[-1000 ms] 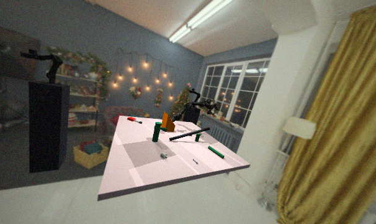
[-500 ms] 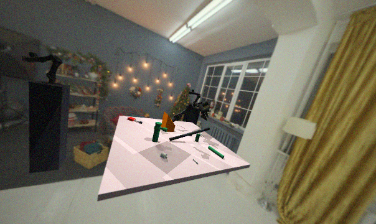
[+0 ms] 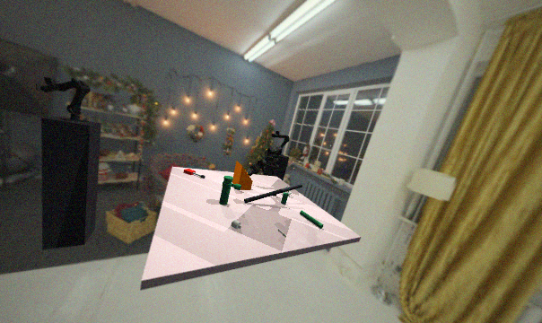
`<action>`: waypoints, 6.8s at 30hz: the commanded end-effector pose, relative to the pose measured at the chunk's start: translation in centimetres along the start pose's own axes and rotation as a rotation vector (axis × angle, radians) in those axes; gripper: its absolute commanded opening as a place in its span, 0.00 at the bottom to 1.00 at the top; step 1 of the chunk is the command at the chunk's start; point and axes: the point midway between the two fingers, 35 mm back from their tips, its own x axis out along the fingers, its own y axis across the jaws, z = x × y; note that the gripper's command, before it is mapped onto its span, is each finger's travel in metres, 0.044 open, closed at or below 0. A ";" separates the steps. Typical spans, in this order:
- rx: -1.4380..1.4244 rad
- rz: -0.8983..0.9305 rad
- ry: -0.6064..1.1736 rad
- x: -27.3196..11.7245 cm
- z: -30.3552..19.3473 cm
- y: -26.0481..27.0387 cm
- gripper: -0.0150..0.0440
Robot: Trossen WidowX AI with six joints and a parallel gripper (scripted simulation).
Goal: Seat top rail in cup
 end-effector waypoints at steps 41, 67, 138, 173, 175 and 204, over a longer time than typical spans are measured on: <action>-0.907 -0.064 0.247 7.1 -9.7 -17.6 1.00; -0.907 -0.064 0.246 10.7 -10.2 -18.2 1.00; -1.161 0.036 0.117 12.4 -12.8 -17.3 0.25; -1.359 0.117 0.012 11.1 -14.5 -16.8 0.25; -1.352 0.114 0.015 11.2 -14.5 -16.8 0.25; -1.350 0.113 0.019 10.8 -13.9 -16.4 0.83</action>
